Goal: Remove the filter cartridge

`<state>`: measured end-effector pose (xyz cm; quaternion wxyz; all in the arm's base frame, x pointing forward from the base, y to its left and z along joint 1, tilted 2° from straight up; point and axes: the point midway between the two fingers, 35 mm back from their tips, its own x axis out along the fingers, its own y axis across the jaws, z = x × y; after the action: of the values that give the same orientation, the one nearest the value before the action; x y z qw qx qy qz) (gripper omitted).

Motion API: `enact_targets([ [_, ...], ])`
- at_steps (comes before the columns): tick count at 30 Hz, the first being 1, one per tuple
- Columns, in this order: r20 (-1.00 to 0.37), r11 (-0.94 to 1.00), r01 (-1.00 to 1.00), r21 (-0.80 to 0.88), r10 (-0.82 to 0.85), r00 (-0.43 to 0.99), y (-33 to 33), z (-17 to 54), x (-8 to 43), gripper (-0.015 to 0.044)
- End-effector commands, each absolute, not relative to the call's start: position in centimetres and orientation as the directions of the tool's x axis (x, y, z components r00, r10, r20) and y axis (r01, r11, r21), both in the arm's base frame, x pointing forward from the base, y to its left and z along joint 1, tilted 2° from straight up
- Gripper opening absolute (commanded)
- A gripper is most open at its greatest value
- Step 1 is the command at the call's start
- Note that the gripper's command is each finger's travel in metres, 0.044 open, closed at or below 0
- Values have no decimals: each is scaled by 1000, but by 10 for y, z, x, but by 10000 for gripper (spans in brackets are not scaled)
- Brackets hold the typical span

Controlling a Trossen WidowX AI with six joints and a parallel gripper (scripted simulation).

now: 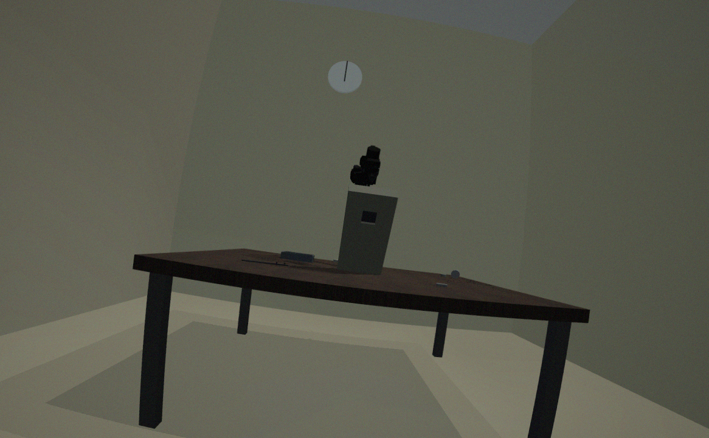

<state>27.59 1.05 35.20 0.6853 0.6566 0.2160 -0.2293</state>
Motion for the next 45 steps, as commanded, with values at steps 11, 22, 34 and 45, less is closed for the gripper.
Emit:
enact_targets([
  [11, -834, 992, 121, 36, -37, 550, 0, 257, 253, 305],
  [22, -852, 999, 3, -41, -36, 523, -1, 249, 250, 305],
  [34, -851, 999, 3, -41, -36, 523, -2, 240, 256, 305],
  [45, -851, 999, 3, -41, -36, 524, -2, 226, 265, 305],
])
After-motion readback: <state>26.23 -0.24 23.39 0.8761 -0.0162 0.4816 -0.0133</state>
